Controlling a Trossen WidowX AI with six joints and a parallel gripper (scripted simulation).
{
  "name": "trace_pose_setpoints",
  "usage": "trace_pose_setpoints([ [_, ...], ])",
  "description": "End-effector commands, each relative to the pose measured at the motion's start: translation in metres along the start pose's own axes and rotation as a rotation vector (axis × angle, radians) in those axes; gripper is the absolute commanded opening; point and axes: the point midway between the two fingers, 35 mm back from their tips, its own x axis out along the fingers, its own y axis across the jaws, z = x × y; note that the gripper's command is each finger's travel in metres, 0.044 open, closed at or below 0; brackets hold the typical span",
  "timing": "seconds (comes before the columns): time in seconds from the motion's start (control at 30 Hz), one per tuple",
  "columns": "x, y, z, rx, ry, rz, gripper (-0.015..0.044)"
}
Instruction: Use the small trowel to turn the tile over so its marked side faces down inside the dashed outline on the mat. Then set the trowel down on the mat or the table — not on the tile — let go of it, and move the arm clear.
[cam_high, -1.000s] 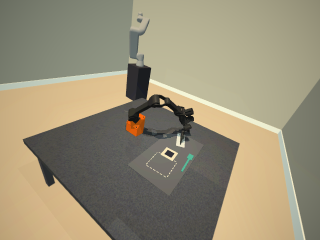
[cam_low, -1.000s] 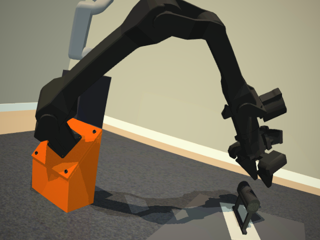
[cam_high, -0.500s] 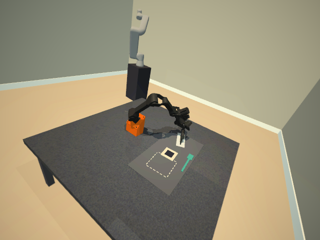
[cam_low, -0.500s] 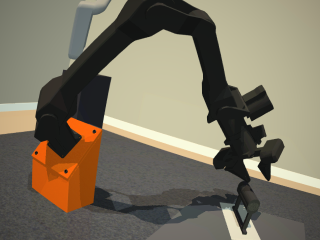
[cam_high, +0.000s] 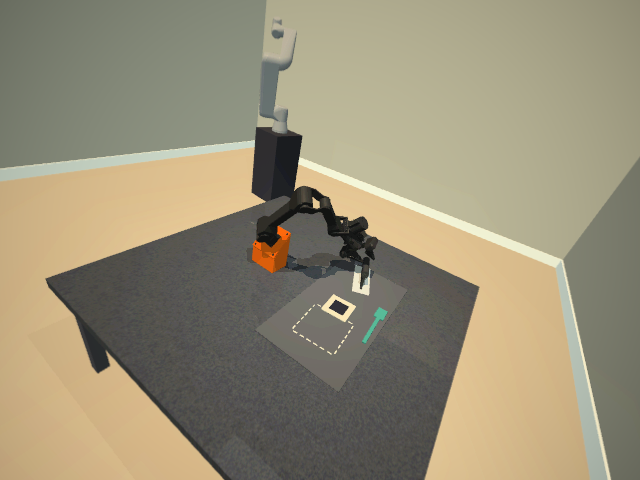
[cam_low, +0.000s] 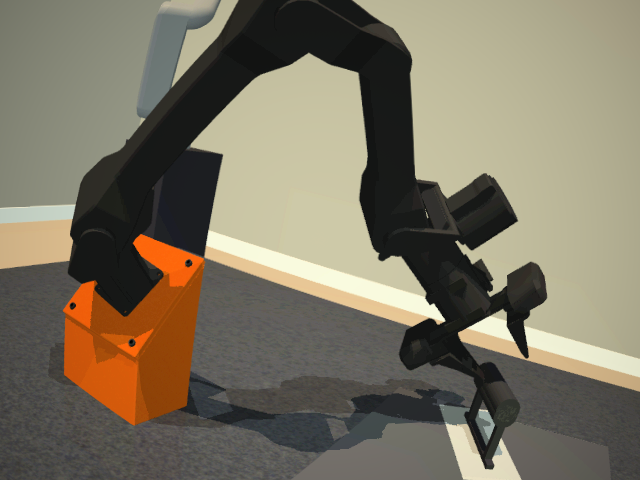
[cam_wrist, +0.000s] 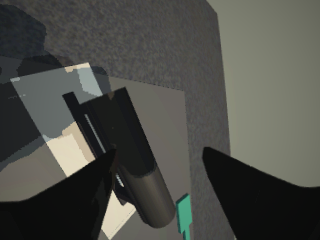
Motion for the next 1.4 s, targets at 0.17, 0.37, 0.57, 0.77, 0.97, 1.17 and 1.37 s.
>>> trace_pose_setpoints([
  [0.17,-0.007,0.015,-0.027,-0.275,0.048,-0.036,0.03],
  [0.37,-0.01,0.02,-0.035,-0.359,0.064,-0.043,0.03],
  [0.57,-0.003,0.019,-0.035,-0.359,0.064,-0.043,0.03],
  [0.77,0.007,0.018,-0.035,-0.358,0.064,-0.043,0.03],
  [0.97,0.017,0.017,-0.036,-0.356,0.065,-0.043,0.03],
  [1.17,0.026,0.016,-0.036,-0.357,0.065,-0.043,0.03],
  [1.37,0.036,0.015,-0.037,-0.358,0.066,-0.044,0.03],
])
